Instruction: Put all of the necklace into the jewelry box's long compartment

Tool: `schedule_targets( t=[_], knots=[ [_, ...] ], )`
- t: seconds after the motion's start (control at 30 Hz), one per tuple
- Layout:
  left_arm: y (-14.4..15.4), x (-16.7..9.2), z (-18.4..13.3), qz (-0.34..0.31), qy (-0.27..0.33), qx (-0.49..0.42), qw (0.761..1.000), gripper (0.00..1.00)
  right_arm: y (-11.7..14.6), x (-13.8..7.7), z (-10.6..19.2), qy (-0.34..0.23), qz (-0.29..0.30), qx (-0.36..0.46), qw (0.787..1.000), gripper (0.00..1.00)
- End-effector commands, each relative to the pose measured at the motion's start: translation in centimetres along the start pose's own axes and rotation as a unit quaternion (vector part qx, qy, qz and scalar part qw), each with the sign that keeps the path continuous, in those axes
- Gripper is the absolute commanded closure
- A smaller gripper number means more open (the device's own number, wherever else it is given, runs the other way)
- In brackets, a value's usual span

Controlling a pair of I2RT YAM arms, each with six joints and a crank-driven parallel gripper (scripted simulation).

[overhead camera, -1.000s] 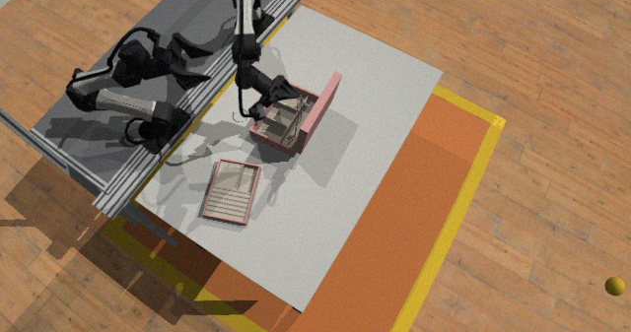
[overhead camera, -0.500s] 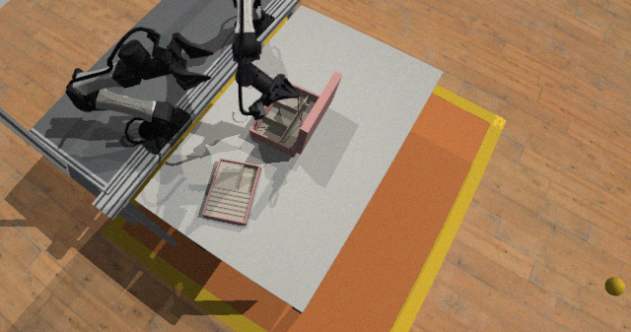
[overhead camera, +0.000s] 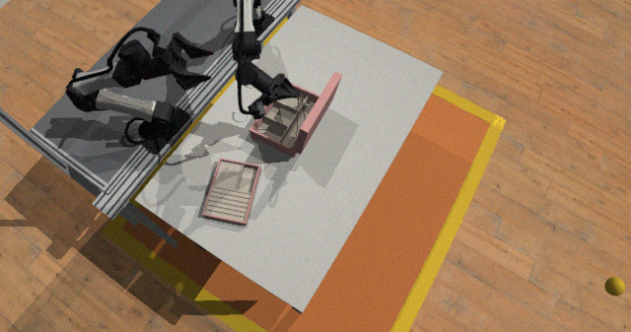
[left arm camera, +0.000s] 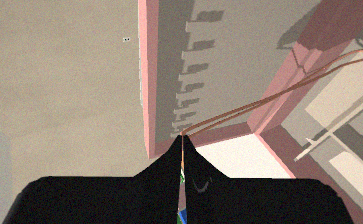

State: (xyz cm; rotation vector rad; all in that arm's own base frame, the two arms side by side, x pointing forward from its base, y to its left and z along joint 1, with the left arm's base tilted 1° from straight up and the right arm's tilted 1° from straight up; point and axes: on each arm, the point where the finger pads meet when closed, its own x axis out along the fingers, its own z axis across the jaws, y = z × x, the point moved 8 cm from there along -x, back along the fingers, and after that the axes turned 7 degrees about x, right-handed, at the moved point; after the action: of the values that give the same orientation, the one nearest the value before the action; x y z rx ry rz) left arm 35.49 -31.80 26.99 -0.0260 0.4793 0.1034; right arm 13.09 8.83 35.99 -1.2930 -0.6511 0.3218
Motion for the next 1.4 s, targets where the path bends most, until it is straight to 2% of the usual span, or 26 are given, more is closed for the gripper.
schedule_targets(
  t=[0.0,0.27,0.7,0.83,0.97,1.37],
  knots=[
    [0.9,-0.6,1.3,-0.014,-0.015,-0.024,1.0,1.0,-1.0,0.1,0.0,0.005,-0.018,0.0,1.0,0.0],
    [1.9,0.3,-0.4,-0.013,-0.014,-0.023,1.0,1.0,-1.0,0.1,0.0,0.005,-0.018,0.0,1.0,0.0],
    [6.2,4.3,-7.7,-0.006,-0.005,-0.013,1.0,1.0,-1.0,0.1,0.0,0.005,-0.018,0.0,1.0,0.0],
    [6.7,4.8,-8.5,-0.012,-0.013,-0.02,1.0,1.0,-1.0,0.1,0.0,0.005,-0.018,0.0,1.0,0.0],
    [8.1,6.6,-11.7,-0.01,-0.01,-0.015,1.0,1.0,-1.0,0.1,0.0,0.005,-0.018,0.0,1.0,0.0],
    [9.1,7.5,-13.3,-0.012,-0.013,-0.017,1.0,1.0,-1.0,0.1,0.0,0.005,-0.018,0.0,1.0,0.0]
  ],
)
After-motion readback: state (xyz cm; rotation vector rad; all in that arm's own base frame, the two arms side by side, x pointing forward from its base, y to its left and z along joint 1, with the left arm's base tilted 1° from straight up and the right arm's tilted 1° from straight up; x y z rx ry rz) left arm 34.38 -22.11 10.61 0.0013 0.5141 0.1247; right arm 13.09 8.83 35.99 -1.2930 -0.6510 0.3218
